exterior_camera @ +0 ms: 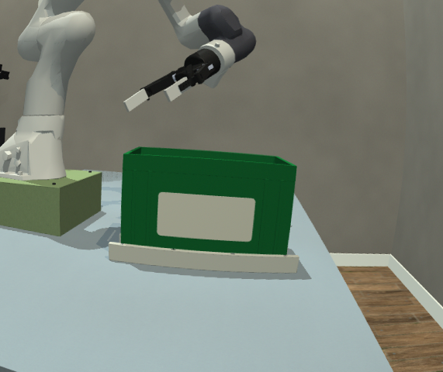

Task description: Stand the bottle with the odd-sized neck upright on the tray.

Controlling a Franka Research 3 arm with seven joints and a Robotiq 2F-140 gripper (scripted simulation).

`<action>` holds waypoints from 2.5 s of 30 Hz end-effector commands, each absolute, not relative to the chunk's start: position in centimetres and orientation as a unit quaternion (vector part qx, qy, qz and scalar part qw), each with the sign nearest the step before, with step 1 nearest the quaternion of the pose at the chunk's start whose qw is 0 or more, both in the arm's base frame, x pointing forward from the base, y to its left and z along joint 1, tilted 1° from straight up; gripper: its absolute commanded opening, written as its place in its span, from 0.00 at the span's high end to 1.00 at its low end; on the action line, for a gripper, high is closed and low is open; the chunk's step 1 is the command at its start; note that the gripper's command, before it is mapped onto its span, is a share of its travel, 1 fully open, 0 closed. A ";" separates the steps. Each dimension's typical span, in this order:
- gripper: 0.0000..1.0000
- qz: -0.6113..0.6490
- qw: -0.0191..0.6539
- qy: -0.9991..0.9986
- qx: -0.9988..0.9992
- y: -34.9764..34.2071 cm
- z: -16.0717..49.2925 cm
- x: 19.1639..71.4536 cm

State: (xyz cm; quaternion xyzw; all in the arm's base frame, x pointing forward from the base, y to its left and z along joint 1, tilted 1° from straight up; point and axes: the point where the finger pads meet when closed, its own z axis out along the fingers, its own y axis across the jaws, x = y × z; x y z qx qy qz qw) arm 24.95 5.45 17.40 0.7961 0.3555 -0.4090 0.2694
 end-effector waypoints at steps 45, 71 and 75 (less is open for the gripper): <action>0.00 -0.127 0.091 -0.130 0.979 -7.0 16.1 36.7; 0.00 -0.005 0.000 -0.310 0.951 -12.1 15.8 41.3; 0.00 -0.005 0.000 -0.310 0.951 -12.1 15.8 41.3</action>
